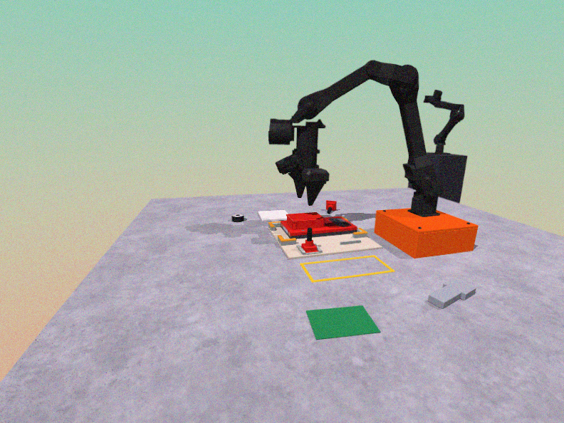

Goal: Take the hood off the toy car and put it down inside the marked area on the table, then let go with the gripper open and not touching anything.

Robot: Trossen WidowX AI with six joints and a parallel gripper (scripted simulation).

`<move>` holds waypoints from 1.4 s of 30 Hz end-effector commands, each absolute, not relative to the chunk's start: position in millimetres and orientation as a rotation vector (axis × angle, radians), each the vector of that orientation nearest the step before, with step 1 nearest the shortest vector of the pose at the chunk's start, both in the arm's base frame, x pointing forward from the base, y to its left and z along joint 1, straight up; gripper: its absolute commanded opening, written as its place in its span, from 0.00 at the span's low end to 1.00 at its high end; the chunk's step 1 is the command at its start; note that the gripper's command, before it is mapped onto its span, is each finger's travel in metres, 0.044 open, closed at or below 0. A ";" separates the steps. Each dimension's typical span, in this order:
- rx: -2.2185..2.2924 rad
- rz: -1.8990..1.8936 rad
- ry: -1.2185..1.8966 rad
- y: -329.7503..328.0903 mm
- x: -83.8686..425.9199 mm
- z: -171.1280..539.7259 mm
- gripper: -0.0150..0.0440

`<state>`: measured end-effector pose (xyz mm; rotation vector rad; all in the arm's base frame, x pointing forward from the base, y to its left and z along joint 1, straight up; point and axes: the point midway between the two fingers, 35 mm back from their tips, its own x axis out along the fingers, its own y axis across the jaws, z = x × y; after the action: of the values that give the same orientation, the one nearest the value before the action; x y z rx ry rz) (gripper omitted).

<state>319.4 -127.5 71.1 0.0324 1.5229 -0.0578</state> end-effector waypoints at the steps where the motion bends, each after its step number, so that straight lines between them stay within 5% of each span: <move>1: 0.028 -0.052 1.537 -127.4 317.3 64.7 1.00; 42: 0.028 -0.052 1.537 -128.5 317.3 39.9 1.00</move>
<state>320.2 -128.8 45.7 0.0320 1.5227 -0.0578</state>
